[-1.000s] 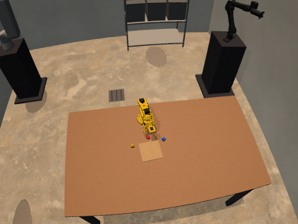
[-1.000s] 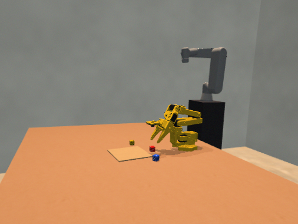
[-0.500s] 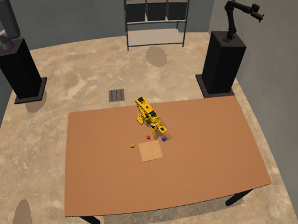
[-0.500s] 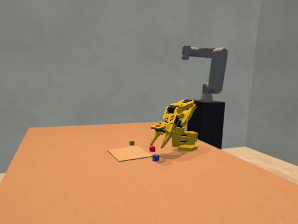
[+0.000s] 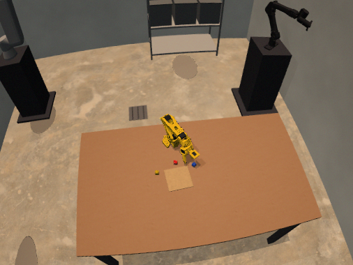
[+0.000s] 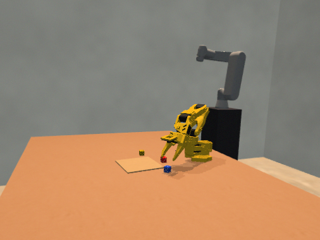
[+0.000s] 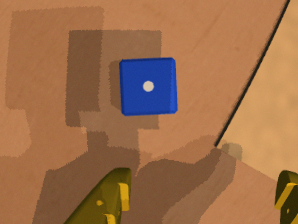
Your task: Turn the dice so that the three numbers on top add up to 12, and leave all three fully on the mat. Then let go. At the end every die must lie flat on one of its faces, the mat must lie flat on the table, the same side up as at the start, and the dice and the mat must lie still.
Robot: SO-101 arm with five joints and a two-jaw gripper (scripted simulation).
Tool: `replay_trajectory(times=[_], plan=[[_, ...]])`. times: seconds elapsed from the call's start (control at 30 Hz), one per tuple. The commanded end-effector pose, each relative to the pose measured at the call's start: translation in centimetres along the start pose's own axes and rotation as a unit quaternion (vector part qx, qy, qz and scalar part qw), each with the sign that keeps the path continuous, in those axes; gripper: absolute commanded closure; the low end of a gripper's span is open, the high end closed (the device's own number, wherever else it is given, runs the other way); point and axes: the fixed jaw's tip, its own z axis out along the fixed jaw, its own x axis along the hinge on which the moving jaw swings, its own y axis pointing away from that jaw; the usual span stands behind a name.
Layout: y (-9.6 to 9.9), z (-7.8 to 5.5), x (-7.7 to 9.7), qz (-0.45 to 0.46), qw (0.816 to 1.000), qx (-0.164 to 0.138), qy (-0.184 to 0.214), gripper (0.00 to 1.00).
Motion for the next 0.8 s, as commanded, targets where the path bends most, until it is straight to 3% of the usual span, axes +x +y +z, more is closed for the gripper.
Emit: replay_trajectory(times=[0.0, 0.2, 0.23, 0.77], plan=[[0.2, -0.4, -1.2, -0.001, 1.000, -0.003, -0.025, 0.72], [0.2, -0.4, -1.2, -0.001, 1.000, -0.003, -0.025, 0.72], [0.2, -0.6, -2.2, -0.001, 0.999, -0.002, -0.047, 0.72], [0.2, -0.6, -2.2, -0.001, 0.999, -0.002, -0.047, 0.72]])
